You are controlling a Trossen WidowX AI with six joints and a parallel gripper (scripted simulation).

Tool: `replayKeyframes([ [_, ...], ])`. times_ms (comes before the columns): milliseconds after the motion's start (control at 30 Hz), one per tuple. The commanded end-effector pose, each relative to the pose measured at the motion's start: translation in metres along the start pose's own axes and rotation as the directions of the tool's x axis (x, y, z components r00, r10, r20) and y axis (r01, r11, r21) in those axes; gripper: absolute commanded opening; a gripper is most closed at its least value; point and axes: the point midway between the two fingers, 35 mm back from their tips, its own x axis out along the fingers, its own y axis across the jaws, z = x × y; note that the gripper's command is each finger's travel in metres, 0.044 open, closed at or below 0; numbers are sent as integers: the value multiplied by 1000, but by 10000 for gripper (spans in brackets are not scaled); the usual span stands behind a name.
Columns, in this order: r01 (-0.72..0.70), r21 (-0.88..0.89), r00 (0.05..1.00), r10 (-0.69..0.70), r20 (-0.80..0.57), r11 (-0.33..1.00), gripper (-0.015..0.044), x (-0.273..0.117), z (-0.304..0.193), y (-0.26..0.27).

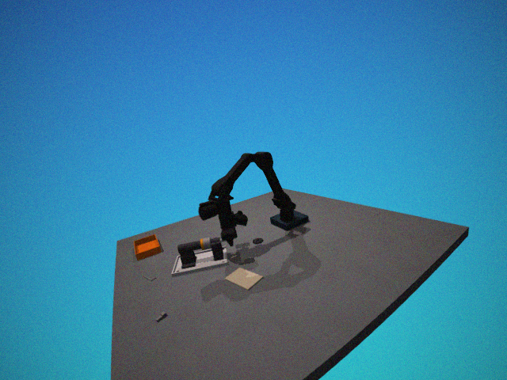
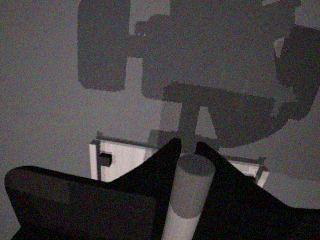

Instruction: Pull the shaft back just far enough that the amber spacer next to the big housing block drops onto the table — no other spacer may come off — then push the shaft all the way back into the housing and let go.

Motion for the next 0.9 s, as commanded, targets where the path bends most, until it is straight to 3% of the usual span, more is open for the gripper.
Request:
replayKeyframes([
  [0,1,3,1000,-1,2,1000,0,0,1,0],
  [867,1,3,1000,-1,2,1000,0,0,4,0],
])
